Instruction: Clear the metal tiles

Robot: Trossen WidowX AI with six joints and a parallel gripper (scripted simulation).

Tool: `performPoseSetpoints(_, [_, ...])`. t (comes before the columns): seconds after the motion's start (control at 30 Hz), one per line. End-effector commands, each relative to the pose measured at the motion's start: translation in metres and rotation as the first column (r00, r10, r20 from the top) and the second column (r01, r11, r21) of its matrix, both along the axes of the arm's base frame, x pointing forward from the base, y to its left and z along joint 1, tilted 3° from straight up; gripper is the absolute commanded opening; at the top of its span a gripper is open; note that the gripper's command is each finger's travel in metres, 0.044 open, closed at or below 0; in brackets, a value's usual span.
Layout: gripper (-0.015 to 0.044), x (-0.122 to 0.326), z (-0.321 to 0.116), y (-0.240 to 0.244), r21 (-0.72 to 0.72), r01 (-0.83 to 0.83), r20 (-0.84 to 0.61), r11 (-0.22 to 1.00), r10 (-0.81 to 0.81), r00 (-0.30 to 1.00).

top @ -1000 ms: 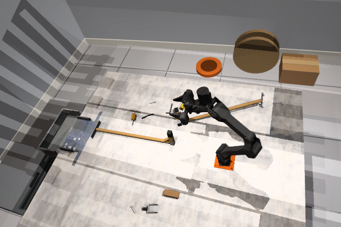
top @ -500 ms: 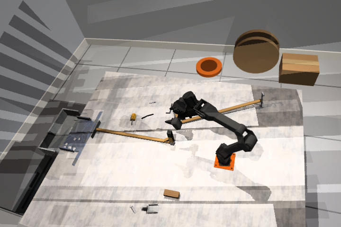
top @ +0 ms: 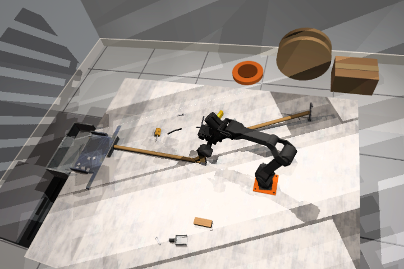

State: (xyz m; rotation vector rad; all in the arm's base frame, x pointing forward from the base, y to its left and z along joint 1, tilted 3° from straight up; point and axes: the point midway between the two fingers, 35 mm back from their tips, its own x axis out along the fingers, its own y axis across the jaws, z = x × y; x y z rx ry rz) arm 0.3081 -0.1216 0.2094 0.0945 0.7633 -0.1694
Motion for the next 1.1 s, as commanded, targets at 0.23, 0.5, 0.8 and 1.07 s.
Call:
performPoseSetpoints(0.23, [0.044, -0.007, -0.061, 0.005, 0.002, -0.009, -0.187, 1.0, 0.01, 0.982])
performPoseSetpoints(0.5, [0.044, -0.01, -0.038, 0.006, 0.0, -0.013, -0.178, 1.0, 0.013, 0.984])
performPoseSetpoints(0.8, [0.044, -0.017, -0.006, 0.008, -0.005, -0.017, -0.165, 1.0, 0.016, 0.986])
performPoseSetpoints(1.07, [0.044, -0.017, -0.026, 0.008, -0.005, -0.017, -0.165, 1.0, 0.016, 0.986])
